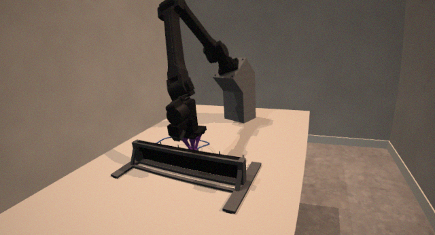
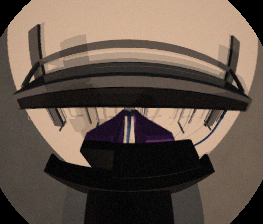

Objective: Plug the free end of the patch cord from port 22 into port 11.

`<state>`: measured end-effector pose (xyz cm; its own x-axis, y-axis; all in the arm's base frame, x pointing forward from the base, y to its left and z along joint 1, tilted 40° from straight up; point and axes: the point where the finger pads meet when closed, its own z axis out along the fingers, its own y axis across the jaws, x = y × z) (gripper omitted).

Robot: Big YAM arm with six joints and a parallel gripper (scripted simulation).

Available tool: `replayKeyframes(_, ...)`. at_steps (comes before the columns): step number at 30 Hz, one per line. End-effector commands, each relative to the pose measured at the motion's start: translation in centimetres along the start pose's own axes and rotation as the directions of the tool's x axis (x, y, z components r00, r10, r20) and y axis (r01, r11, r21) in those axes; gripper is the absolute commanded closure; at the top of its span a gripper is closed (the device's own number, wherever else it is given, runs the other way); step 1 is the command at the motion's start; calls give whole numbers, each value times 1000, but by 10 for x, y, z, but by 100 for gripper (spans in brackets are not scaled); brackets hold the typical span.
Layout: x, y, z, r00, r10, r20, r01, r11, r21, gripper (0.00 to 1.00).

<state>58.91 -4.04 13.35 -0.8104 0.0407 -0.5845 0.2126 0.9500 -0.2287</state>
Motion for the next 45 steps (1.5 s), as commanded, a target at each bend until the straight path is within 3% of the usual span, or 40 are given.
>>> replayKeyframes(1, -55, -6, -14, 994, 40, 101, -39, 999, -7, 100)
replayKeyframes(45, -66, -6, -21, 992, 52, 114, -51, 999, -10, 100)
